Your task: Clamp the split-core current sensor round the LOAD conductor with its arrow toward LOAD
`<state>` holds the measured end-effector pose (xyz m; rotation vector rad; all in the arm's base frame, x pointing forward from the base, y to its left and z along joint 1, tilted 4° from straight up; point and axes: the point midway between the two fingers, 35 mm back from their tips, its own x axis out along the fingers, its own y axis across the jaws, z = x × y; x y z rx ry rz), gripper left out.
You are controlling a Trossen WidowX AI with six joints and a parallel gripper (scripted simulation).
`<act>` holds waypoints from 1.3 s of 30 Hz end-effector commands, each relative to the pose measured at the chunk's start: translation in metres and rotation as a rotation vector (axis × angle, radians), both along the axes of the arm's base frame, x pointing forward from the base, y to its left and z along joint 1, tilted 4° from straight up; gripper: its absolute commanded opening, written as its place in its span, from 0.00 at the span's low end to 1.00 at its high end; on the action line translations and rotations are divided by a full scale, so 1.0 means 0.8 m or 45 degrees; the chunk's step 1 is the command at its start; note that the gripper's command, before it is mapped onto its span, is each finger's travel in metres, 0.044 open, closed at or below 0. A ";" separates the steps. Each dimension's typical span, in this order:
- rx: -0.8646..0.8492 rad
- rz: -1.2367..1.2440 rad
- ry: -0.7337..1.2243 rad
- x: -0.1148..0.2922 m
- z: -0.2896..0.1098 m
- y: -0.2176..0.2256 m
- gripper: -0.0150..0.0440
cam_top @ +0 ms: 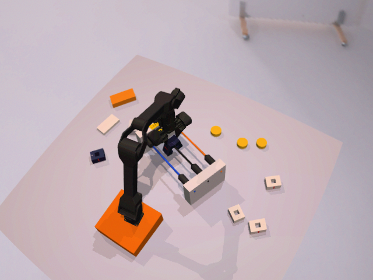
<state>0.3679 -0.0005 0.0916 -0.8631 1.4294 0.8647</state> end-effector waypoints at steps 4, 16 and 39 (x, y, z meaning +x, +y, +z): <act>0.000 0.000 0.001 0.000 0.001 0.000 0.39; 0.000 0.000 0.001 0.000 0.001 0.000 0.92; -0.012 0.005 -0.017 -0.005 -0.060 -0.006 1.00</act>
